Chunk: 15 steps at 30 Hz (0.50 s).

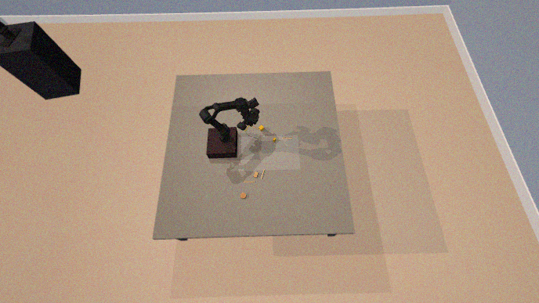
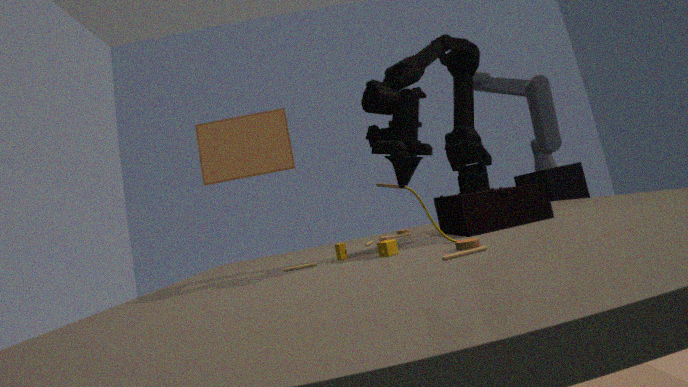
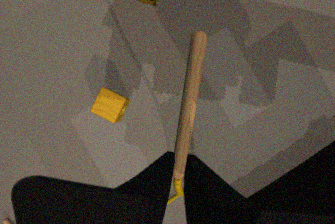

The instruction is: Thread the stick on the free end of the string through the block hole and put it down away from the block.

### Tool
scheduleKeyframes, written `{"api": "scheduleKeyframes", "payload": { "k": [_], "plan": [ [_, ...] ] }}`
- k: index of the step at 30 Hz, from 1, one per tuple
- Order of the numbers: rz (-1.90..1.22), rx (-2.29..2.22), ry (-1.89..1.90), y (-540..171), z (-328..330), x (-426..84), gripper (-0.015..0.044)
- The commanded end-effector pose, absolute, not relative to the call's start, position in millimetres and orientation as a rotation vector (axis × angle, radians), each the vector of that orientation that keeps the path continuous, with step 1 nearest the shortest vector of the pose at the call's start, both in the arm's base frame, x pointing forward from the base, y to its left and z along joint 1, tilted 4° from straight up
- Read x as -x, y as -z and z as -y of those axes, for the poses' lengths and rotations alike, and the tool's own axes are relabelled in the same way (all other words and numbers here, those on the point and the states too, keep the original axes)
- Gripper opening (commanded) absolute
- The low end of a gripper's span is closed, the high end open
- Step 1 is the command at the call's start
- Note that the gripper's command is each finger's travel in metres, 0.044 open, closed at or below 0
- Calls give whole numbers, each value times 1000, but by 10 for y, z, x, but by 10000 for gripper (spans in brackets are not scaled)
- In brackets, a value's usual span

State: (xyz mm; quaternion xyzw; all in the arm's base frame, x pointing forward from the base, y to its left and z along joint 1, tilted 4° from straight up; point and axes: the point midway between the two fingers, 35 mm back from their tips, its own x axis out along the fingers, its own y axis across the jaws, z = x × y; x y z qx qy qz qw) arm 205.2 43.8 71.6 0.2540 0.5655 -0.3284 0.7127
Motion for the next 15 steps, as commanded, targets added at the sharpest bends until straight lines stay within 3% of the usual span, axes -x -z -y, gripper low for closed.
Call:
{"api": "scheduleKeyframes", "payload": {
  "k": [1,15],
  "plan": [
    [-1228,-570,726,-775,-469,-2038,0],
    [-1191,-695,896,-806,-526,-2236,0]
  ]
}}
